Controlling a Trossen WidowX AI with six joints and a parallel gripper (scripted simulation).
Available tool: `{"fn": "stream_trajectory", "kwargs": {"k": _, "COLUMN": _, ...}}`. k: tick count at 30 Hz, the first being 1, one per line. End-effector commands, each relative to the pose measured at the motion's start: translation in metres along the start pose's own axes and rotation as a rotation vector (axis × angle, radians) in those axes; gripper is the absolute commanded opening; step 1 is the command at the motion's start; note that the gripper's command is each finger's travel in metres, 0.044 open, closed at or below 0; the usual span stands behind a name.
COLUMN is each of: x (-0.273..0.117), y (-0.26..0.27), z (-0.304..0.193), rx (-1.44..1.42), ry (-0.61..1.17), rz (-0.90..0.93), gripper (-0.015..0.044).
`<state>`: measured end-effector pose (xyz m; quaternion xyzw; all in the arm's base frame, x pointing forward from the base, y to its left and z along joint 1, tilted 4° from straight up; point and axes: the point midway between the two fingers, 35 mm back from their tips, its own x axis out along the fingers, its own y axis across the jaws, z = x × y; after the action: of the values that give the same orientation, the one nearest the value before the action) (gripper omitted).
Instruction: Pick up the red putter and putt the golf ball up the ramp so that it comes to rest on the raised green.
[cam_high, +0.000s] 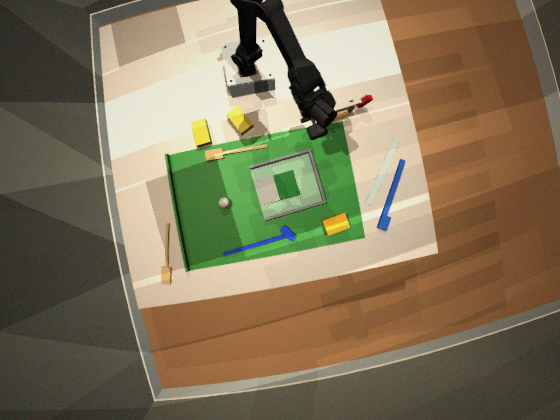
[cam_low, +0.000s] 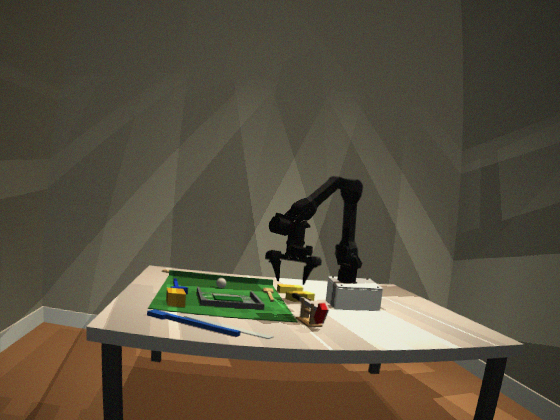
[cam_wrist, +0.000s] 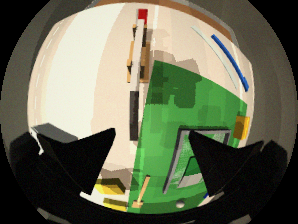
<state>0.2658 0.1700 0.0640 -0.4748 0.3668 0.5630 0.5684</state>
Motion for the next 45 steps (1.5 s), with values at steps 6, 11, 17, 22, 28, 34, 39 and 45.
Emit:
{"fn": "stream_trajectory", "kwargs": {"k": 6, "x": 0.01, "y": 0.023, "z": 0.007, "rx": 0.013, "ry": -0.05, "rz": 0.093, "gripper": 0.044}}
{"fn": "stream_trajectory", "kwargs": {"k": 11, "x": 0.02, "y": 0.024, "z": 0.005, "rx": 0.013, "ry": -0.05, "rz": 0.093, "gripper": 0.044}}
{"fn": "stream_trajectory", "kwargs": {"k": 17, "x": 0.033, "y": 0.027, "z": 0.003, "rx": 0.013, "ry": -0.05, "rz": 0.093, "gripper": 0.044}}
{"fn": "stream_trajectory", "kwargs": {"k": 22, "x": 0.041, "y": 0.027, "z": 0.001, "rx": 0.013, "ry": -0.05, "rz": 0.093, "gripper": 0.044}}
{"fn": "stream_trajectory", "kwargs": {"k": 28, "x": 0.056, "y": 0.029, "z": -0.002, "rx": 0.013, "ry": -0.05, "rz": 0.094, "gripper": 0.044}}
{"fn": "stream_trajectory", "kwargs": {"k": 34, "x": 0.059, "y": 0.029, "z": -0.003, "rx": 0.013, "ry": -0.05, "rz": 0.094, "gripper": 0.044}}
{"fn": "stream_trajectory", "kwargs": {"k": 39, "x": 0.066, "y": 0.03, "z": -0.004, "rx": 0.013, "ry": -0.051, "rz": 0.094, "gripper": 0.044}}
{"fn": "stream_trajectory", "kwargs": {"k": 45, "x": 0.075, "y": 0.031, "z": -0.007, "rx": 0.013, "ry": -0.051, "rz": 0.094, "gripper": 0.044}}
